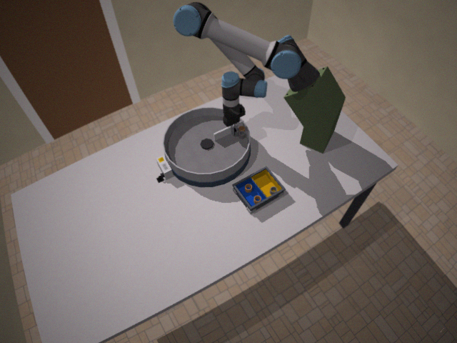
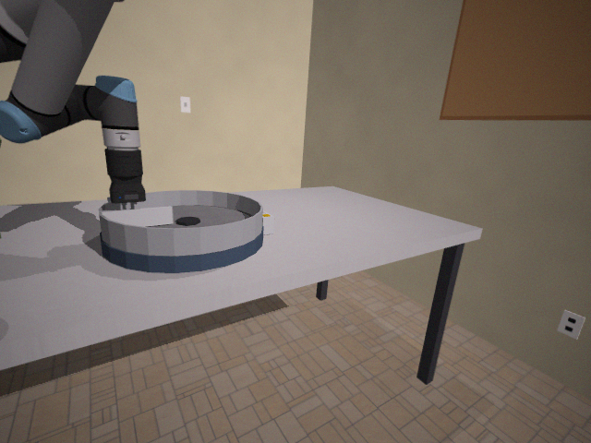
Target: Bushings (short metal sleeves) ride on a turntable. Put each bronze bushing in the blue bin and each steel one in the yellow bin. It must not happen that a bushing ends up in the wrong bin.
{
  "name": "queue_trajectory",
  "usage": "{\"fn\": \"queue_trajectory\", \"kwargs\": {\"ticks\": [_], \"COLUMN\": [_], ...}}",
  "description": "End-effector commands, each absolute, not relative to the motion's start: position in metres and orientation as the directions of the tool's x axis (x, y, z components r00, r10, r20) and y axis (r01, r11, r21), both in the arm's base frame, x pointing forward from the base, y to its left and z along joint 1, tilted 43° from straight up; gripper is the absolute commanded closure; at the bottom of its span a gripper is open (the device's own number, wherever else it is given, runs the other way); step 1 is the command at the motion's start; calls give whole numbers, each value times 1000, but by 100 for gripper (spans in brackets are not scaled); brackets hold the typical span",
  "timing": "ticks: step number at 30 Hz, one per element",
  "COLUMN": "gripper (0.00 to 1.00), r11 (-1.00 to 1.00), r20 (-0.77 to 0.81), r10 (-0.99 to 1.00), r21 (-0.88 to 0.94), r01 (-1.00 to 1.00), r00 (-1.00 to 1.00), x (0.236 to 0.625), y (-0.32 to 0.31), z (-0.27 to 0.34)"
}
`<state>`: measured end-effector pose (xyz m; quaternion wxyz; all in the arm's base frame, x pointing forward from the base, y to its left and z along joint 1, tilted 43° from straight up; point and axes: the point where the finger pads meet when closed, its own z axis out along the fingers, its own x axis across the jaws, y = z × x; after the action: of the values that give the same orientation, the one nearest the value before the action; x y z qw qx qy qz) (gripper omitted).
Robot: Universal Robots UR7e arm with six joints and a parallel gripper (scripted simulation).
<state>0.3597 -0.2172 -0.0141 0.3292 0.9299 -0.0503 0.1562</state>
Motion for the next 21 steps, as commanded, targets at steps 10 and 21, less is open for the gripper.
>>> {"fn": "queue_trajectory", "kwargs": {"ticks": [10,21], "gripper": [100,100], "r11": [-778,-778], "r20": [324,324], "r10": [10,10], "r21": [597,597], "r01": [-196,-196], "r00": [946,946], "x": [358,358], "y": [-214,-212], "z": [-10,-8]}}
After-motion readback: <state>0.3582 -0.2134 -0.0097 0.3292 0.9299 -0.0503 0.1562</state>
